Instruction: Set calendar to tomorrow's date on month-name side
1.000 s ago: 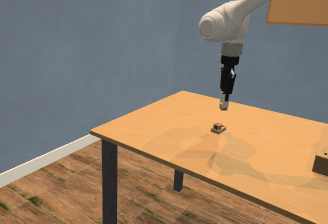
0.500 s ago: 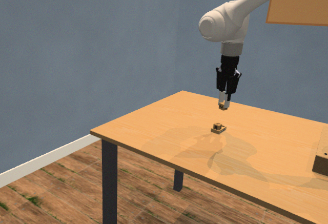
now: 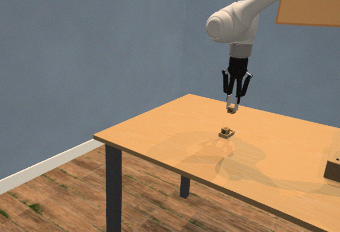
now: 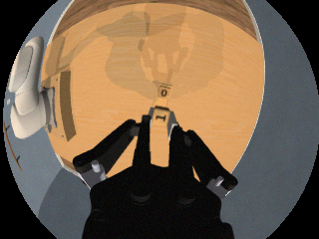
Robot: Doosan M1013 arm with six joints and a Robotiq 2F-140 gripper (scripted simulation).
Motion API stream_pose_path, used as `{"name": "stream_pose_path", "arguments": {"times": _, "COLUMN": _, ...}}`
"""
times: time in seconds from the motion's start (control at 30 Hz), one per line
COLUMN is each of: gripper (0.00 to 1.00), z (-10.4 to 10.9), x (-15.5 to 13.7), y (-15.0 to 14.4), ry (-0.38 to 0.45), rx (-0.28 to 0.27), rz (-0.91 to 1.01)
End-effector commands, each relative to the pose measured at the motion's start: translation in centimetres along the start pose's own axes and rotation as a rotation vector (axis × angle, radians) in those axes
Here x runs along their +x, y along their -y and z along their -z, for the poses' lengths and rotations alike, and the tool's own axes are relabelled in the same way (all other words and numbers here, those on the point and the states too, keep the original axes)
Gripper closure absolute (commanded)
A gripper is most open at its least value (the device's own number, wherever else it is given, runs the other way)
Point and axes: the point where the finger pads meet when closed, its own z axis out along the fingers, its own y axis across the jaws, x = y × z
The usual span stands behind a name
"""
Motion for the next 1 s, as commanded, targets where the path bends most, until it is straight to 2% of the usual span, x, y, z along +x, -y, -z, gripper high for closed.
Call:
{"name": "stream_pose_path", "arguments": {"times": 0.0, "gripper": 0.84, "z": 0.2, "x": -0.1, "y": -0.4, "ry": -0.008, "rx": -0.001, "rz": 0.013}}
{"name": "stream_pose_path", "arguments": {"times": 0.5, "gripper": 0.84, "z": -0.1, "x": -0.1, "y": -0.4, "ry": -0.008, "rx": -0.001, "rz": 0.013}}
{"name": "stream_pose_path", "arguments": {"times": 0.77, "gripper": 0.84, "z": -1.3, "x": -0.1, "y": -0.5, "ry": -0.008, "rx": -0.001, "rz": 0.013}}
{"name": "stream_pose_path", "arguments": {"times": 0.97, "gripper": 0.84, "z": -3.3, "x": -0.1, "y": -0.5, "ry": -0.008, "rx": -0.001, "rz": 0.013}}
